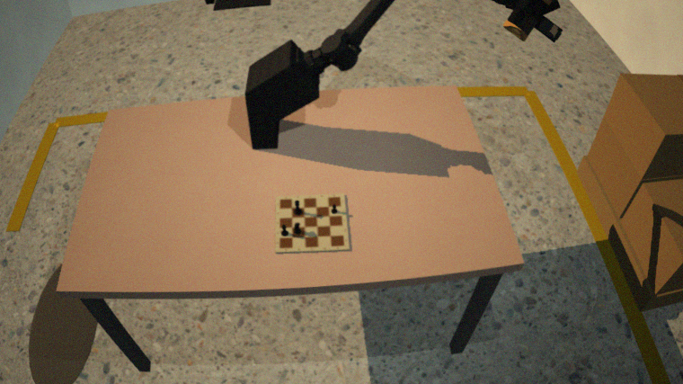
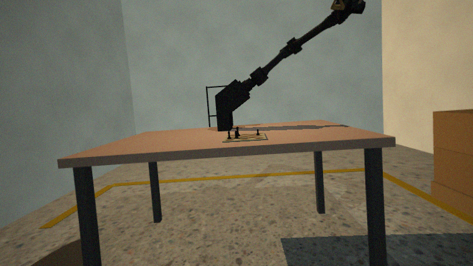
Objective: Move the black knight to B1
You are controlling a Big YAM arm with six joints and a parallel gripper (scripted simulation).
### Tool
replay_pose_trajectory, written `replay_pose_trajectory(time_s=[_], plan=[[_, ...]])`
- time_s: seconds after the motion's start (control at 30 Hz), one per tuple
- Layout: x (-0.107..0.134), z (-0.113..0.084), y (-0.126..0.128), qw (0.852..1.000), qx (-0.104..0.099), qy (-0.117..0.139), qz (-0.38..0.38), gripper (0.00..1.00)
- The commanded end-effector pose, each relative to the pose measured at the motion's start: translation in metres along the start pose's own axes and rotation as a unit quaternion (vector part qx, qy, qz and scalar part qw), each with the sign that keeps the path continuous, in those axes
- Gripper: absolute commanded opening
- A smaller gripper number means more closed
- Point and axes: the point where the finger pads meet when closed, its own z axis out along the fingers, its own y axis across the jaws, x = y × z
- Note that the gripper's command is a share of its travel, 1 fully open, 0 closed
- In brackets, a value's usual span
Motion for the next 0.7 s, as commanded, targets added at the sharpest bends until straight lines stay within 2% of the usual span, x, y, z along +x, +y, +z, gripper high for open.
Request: replay_pose_trajectory(time_s=[0.0,0.03,0.07,0.1,0.13,0.2,0.23,0.27,0.3,0.33,0.37,0.4,0.43,0.47,0.5,0.53,0.57,0.6,0.63,0.67], plan=[[-0.005,0.047,0.054,0.999,-0.043,0.014,0.014,1.0],[-0.005,0.047,0.054,0.999,-0.043,0.014,0.014,1.0],[-0.009,0.062,0.079,0.997,-0.071,0.01,0.022,1.0],[-0.009,0.065,0.082,0.997,-0.071,0.01,0.022,1.0],[-0.012,0.077,0.109,0.994,-0.105,0.007,0.032,1.0],[-0.012,0.077,0.109,0.994,-0.105,0.007,0.032,1.0],[-0.014,0.102,0.151,0.989,-0.142,0.006,0.046,1.0],[-0.014,0.102,0.151,0.989,-0.141,0.005,0.046,1.0],[-0.014,0.118,0.189,0.981,-0.183,0.008,0.062,1.0],[-0.013,0.12,0.192,0.981,-0.183,0.008,0.062,1.0],[-0.011,0.129,0.227,0.97,-0.229,0.015,0.082,1.0],[-0.01,0.137,0.235,0.97,-0.227,0.013,0.084,1.0],[-0.008,0.141,0.266,0.956,-0.274,0.023,0.107,1.0],[-0.005,0.152,0.279,0.956,-0.271,0.021,0.109,1.0],[-0.005,0.153,0.28,0.956,-0.271,0.021,0.109,1.0],[0.002,0.16,0.322,0.937,-0.321,0.037,0.135,1.0],[0.005,0.165,0.329,0.937,-0.321,0.037,0.135,1.0],[0.012,0.165,0.364,0.912,-0.371,0.059,0.163,1.0],[0.019,0.173,0.378,0.912,-0.371,0.059,0.163,1.0],[0.019,0.173,0.378,0.912,-0.371,0.059,0.163,1.0]])
